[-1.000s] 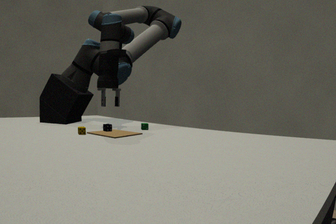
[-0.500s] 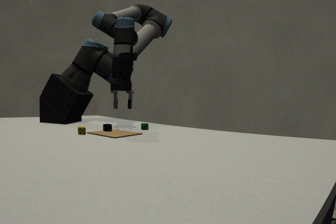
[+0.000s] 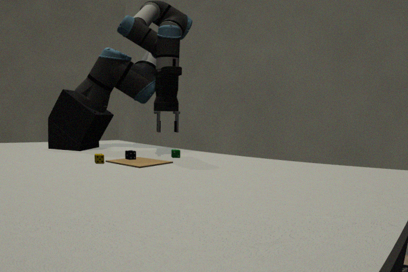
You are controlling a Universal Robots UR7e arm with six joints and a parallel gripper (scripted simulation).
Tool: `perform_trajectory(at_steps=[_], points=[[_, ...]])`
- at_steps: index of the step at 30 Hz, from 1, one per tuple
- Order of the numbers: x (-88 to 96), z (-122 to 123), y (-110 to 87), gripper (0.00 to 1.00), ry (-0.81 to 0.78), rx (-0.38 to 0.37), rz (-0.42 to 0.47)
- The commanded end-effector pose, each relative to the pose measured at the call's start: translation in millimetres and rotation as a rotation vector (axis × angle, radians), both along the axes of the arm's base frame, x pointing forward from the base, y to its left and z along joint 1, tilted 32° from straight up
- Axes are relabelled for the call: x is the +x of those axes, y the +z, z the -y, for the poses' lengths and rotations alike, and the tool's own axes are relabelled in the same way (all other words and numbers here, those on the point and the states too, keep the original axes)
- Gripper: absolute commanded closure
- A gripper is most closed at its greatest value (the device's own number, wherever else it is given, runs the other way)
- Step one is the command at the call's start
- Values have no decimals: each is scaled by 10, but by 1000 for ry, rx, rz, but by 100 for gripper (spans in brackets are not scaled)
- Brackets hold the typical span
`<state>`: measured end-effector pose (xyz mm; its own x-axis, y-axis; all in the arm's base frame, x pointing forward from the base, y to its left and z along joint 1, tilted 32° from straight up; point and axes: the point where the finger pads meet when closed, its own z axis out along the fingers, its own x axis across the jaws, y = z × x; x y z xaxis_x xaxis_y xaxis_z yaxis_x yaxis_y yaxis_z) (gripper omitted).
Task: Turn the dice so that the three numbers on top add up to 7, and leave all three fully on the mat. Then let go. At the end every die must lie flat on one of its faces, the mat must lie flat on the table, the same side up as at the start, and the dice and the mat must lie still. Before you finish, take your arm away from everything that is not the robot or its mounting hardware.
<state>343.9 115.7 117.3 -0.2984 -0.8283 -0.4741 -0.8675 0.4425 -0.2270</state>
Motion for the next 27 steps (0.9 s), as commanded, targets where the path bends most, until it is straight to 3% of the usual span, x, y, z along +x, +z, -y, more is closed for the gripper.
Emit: perform_trajectory(at_steps=[1, 16, 17, 27], points=[[-37, -177, 72, 0, -55, 10, -17], [-84, -331, 132, 0, -90, 37, -23], [-84, -331, 132, 21, -90, 37, -23], [-84, -331, 132, 21, -90, 37, -23]])
